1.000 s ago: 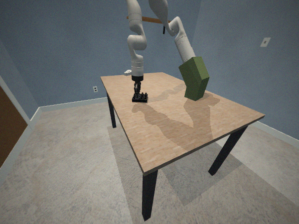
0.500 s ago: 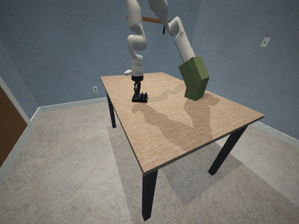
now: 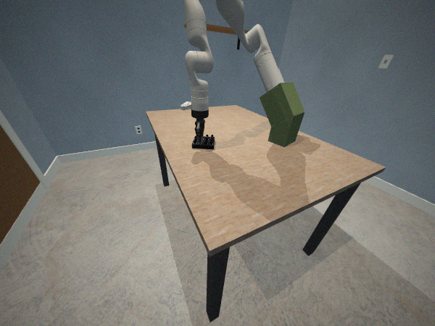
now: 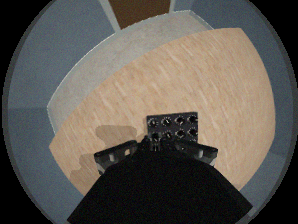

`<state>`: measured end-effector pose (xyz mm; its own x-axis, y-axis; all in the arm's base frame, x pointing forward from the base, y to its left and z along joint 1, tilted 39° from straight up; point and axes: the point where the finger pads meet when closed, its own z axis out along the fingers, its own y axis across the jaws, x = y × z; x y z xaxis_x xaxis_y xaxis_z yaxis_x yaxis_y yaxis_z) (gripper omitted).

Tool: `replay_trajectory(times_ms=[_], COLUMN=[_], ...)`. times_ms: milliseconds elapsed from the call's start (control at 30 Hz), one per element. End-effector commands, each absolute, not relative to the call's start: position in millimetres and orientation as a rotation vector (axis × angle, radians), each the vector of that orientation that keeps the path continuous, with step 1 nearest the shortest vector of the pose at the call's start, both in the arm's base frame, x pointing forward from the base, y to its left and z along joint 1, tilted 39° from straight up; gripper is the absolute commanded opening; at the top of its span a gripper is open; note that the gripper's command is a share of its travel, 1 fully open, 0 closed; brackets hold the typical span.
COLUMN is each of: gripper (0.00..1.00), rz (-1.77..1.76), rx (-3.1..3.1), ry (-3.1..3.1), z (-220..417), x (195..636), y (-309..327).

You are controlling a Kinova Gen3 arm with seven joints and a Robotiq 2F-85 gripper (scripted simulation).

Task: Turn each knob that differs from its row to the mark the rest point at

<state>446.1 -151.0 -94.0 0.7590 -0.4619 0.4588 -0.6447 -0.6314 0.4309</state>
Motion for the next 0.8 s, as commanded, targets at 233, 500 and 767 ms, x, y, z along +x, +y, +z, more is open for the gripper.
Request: replay_trajectory(times_ms=[233, 500, 767], gripper=[0.08, 0.08, 0.08], rz=[0.412, 0.408, 0.395], rx=[2.368, 2.371, 2.381], ry=[-0.826, -0.813, -0.775], z=[-93.6, -93.6, -93.6], x=[446.7, 446.7, 446.7], y=[-150.4, -150.4, -150.4])
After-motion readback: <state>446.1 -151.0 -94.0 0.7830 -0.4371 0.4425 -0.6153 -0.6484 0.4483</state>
